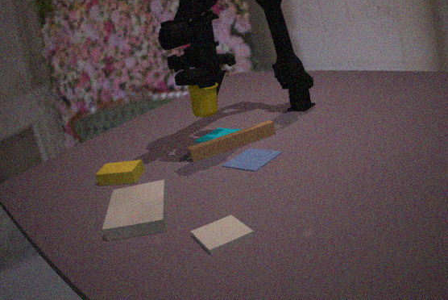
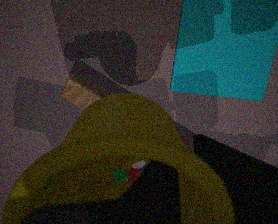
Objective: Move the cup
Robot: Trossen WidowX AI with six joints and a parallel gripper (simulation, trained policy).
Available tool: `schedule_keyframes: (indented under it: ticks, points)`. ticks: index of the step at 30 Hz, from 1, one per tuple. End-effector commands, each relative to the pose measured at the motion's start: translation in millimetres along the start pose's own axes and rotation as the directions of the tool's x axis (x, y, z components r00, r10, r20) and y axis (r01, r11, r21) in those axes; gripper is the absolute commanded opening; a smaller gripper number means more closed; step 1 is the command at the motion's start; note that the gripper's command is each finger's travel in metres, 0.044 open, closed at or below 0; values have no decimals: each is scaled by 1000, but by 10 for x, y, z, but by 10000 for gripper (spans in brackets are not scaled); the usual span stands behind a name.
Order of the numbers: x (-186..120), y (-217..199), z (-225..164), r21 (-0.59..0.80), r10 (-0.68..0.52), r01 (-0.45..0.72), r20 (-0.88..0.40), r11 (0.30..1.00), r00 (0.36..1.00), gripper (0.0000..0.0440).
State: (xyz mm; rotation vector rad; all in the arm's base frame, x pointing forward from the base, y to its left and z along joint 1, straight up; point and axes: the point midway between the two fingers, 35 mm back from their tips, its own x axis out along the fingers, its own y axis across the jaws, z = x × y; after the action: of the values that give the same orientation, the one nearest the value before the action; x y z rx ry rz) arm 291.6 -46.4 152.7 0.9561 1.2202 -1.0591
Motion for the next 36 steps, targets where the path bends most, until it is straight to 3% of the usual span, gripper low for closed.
schedule_keyframes:
  ticks: [1, 19, 36]
  points:
    - [28, -70, 90, 23, 7, -7, 10, 1000, 1000, 0]
    - [238, -345, 357, 132, 30, -34, 30, 991, 999, 0]
    - [575, -576, 369, 200, 39, -45, 34, 979, 999, 0]
